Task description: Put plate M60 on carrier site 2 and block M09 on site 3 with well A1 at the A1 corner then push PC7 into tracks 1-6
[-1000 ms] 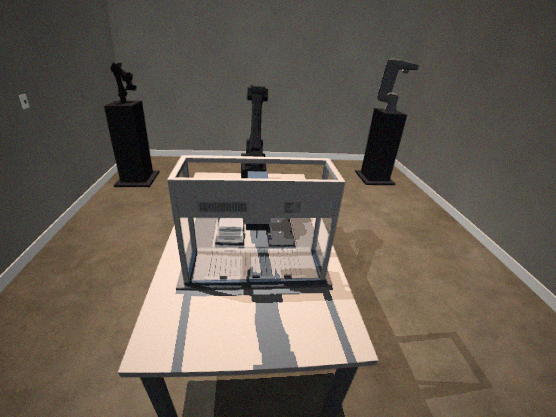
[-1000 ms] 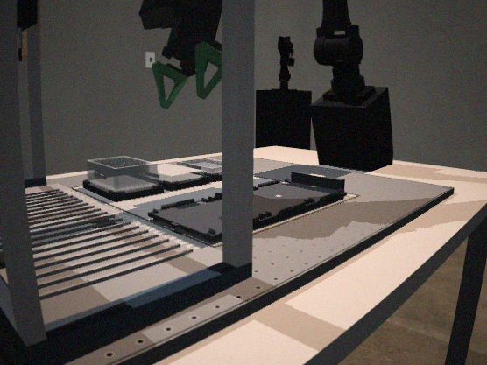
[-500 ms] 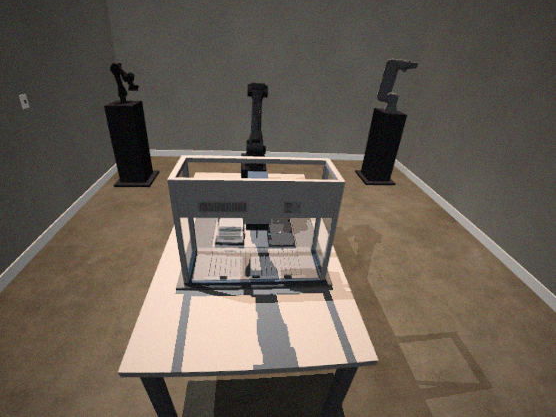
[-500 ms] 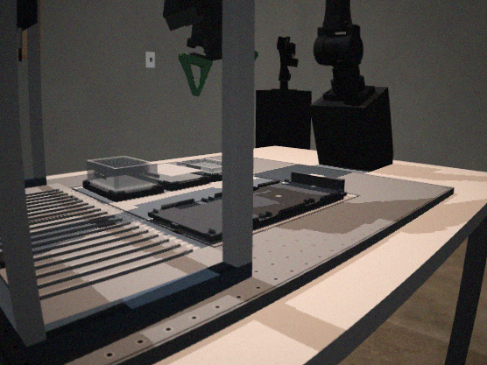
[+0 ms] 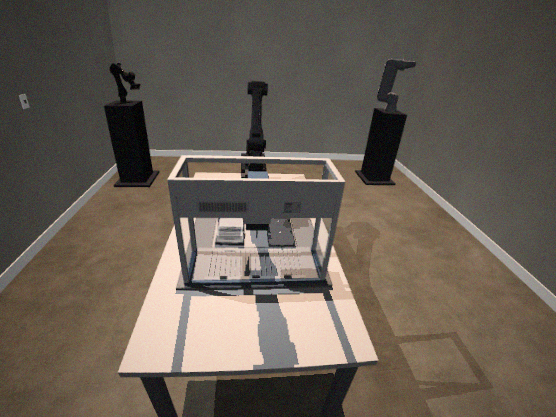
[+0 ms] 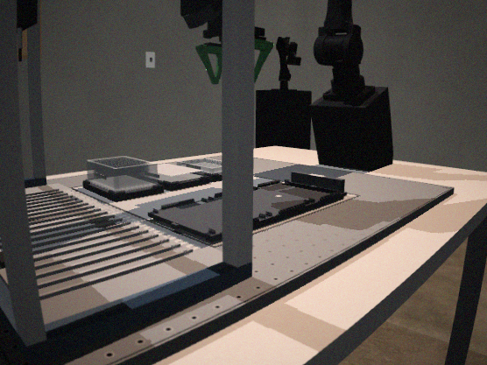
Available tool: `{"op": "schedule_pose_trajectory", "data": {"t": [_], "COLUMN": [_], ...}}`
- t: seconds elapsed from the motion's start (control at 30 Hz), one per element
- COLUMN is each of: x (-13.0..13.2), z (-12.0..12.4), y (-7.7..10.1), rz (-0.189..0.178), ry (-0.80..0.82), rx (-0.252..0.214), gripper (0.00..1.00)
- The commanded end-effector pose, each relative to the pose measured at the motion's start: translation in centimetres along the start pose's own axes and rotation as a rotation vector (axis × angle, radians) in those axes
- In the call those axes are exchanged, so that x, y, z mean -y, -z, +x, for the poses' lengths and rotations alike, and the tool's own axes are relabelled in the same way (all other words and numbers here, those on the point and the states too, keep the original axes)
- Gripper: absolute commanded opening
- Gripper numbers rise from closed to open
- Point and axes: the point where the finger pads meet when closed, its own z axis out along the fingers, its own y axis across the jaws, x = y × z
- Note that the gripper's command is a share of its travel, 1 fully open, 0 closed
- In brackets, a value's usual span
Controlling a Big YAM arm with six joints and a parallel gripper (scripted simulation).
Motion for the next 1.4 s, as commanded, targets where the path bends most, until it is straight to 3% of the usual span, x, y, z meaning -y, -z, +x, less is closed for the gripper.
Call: {"op": "schedule_pose_trajectory", "data": {"t": [0.0,0.1,0.17,0.47,0.57,0.87,1.1,1.37], "x": [0.0,0.0,1.2,4.6,5.0,8.4,10.2,13.2], "z": [-1.4,-1.4,-3.7,-8.1,-8.3,-12.9,-14.8,-18.6], "y": [1.0,1.0,0.7,-1.9,-2.2,-4.7,-6.1,-8.2], "rz": [0.002,0.002,0.007,0.018,0.015,0.027,0.018,0.022], "ry": [0.010,0.010,0.078,0.379,0.412,0.713,0.878,1.144], "rx": [0.030,0.030,0.050,0.047,0.034,0.040,0.018,0.015], "gripper": [1.00,1.00,1.00,1.00,1.00,1.00,1.00,1.00]}}
